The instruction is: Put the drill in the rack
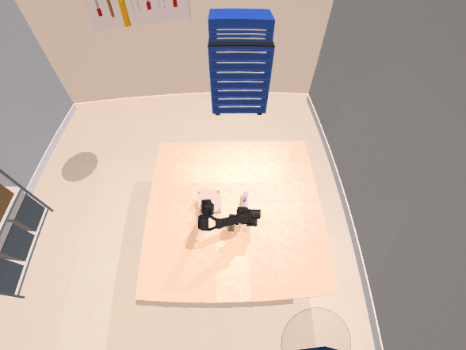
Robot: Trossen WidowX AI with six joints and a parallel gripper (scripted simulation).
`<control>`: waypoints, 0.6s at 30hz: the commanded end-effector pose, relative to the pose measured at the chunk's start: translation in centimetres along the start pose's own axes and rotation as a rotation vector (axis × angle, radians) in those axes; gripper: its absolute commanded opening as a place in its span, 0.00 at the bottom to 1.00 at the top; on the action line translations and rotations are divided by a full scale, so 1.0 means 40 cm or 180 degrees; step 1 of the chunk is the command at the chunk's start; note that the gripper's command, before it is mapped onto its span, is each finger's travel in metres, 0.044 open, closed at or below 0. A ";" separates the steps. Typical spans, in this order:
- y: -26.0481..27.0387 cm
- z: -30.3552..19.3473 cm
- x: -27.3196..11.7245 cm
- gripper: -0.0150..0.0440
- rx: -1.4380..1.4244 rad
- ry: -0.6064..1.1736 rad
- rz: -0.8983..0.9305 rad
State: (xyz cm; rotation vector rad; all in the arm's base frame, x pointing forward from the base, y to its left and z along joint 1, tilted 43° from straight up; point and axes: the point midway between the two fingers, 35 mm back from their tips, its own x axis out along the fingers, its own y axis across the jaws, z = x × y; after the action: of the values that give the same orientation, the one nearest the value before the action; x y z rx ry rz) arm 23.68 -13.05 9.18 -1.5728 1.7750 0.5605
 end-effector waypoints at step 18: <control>-0.005 0.026 0.008 1.00 0.0019 0.0002 -0.0025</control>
State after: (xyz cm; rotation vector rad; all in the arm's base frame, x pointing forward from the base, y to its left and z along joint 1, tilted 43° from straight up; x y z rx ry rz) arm 24.17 -12.59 8.50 -1.5768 1.7644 0.5529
